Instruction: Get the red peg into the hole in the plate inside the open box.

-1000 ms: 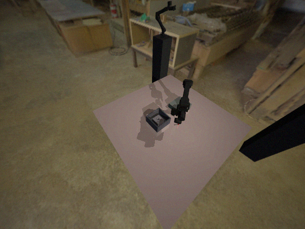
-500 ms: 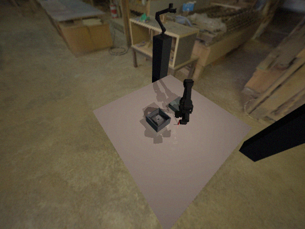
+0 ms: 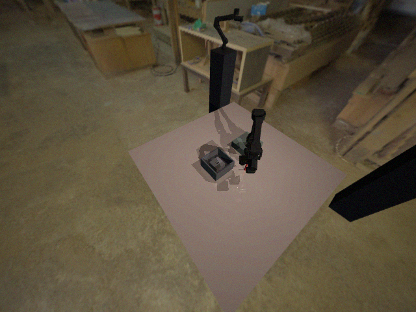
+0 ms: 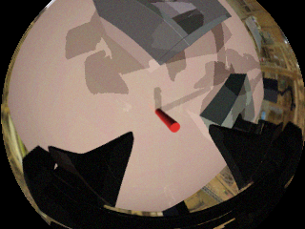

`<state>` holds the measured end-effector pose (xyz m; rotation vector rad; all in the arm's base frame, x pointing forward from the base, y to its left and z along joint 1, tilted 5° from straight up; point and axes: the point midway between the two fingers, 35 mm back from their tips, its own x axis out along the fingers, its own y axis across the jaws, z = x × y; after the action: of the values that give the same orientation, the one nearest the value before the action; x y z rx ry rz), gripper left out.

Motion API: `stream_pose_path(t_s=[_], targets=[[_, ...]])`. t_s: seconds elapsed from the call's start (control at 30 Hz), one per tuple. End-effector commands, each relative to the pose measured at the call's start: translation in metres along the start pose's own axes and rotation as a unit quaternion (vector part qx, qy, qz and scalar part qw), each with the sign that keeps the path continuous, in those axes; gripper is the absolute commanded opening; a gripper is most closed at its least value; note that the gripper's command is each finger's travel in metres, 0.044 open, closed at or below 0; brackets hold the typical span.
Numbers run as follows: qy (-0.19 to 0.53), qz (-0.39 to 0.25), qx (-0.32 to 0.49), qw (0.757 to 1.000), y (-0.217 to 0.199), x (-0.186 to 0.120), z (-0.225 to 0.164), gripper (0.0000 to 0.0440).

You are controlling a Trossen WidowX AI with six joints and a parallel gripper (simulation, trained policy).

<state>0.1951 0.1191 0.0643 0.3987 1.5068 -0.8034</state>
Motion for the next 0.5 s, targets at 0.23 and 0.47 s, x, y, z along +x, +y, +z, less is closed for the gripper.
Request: stream_pose_path(t_s=[0.23, 0.47], targets=[[-0.006, 0.008, 0.001, 1.0, 0.006, 0.05, -0.001, 0.044], [-0.008, 0.007, -0.002, 1.0, 0.006, 0.072, -0.001, 0.0374]])
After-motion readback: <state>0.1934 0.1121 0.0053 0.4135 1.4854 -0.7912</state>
